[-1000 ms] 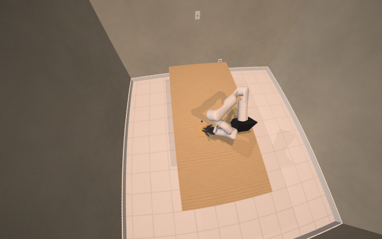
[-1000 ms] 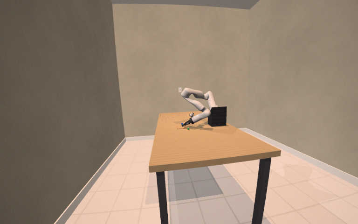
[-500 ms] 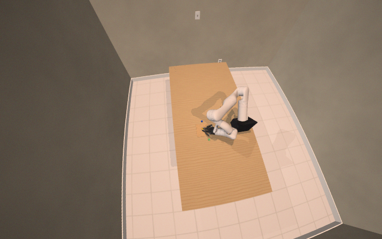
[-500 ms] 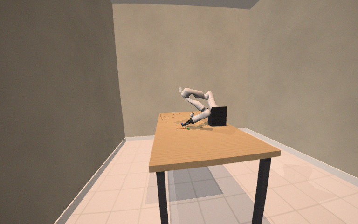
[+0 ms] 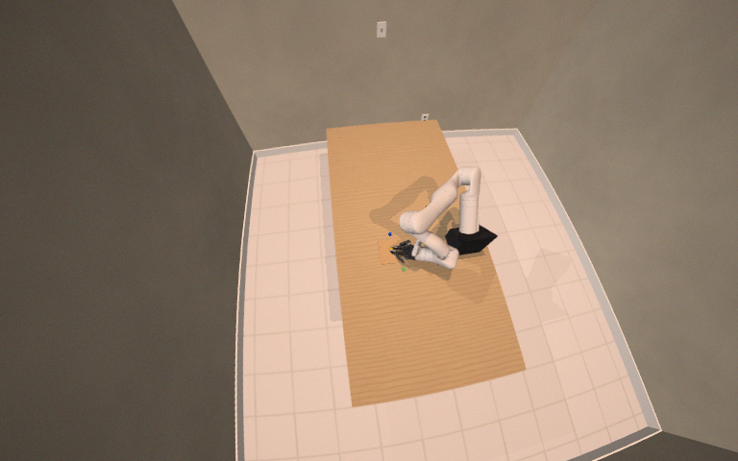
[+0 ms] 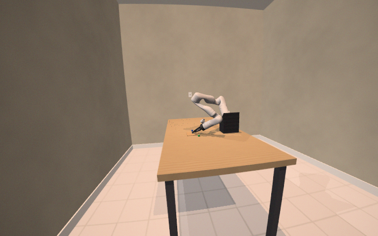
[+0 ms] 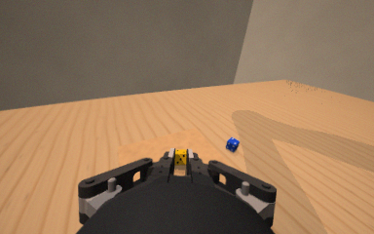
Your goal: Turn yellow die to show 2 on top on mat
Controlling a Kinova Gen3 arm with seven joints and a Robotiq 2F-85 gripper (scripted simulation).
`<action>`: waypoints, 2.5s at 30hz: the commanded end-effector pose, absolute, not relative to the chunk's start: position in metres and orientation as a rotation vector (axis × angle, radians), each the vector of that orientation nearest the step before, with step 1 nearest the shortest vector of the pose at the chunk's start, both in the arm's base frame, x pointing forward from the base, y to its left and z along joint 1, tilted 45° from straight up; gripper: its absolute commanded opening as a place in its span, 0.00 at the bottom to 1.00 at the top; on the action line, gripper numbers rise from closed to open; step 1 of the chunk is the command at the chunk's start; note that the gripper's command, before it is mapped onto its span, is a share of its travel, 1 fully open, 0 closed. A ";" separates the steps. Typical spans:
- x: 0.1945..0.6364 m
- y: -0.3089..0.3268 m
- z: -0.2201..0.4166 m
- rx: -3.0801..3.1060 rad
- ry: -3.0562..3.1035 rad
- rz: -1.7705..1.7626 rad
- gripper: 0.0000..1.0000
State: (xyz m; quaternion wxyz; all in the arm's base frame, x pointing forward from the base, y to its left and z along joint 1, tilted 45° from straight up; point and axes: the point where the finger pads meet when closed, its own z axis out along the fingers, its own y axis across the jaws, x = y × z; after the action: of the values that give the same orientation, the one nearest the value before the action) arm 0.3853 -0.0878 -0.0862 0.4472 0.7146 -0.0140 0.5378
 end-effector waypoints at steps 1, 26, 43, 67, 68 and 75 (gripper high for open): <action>0.387 -0.088 -0.089 1.776 -0.042 1.340 0.19; 0.387 -0.088 -0.089 1.776 -0.042 1.340 0.31; 0.387 -0.088 -0.089 1.776 -0.042 1.340 0.31; 0.368 -0.071 -0.088 1.776 -0.043 1.340 0.31; 0.365 -0.069 -0.088 1.776 -0.043 1.340 0.31; 0.350 -0.056 -0.087 1.776 -0.043 1.340 0.31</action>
State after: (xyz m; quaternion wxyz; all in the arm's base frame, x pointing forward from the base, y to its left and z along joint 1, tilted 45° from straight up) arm 0.3552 -0.0614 -0.0891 0.4432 0.7176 -0.0203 0.5368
